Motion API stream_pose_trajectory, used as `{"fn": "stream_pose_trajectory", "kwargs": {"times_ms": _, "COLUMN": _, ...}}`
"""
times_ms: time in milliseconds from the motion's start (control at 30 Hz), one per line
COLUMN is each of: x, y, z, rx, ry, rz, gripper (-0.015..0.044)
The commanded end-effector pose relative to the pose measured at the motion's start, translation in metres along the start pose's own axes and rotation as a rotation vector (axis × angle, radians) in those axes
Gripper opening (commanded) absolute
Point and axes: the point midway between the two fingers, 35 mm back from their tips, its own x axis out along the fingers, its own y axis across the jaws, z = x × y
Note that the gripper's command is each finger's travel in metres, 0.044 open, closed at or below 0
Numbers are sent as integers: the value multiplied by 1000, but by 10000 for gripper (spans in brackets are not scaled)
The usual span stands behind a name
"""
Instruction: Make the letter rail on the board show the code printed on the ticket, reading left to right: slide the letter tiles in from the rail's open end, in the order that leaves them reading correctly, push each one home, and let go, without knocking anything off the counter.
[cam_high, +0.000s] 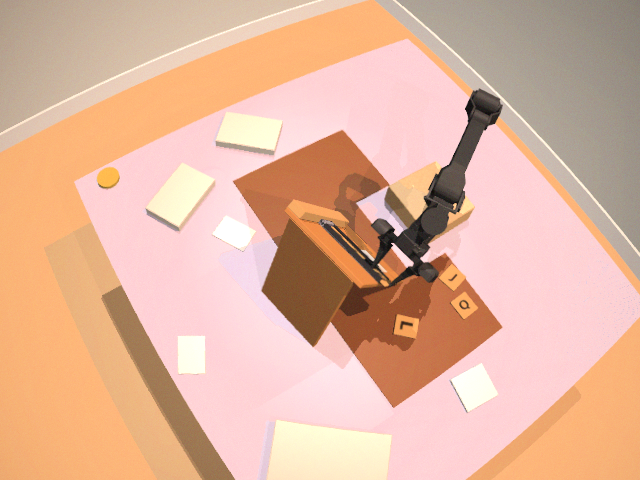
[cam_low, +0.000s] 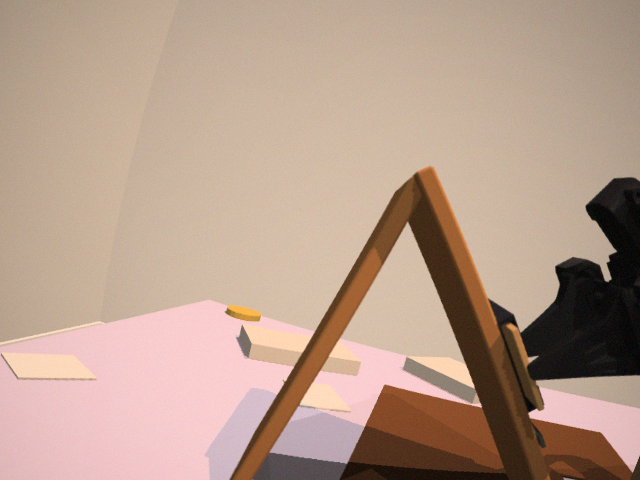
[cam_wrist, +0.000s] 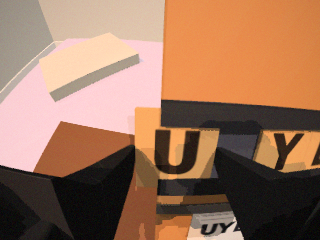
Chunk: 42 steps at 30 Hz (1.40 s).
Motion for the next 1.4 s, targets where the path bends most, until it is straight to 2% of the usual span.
{"fn": "stream_pose_trajectory", "kwargs": {"times_ms": 0, "x": 0, "y": -2, "z": 0, "rx": -3, "ry": -2, "rz": 2, "gripper": 0}}
{"fn": "stream_pose_trajectory", "kwargs": {"times_ms": 1367, "x": 0, "y": -20, "z": 0, "rx": -4, "ry": -2, "rz": 1, "gripper": 0}}
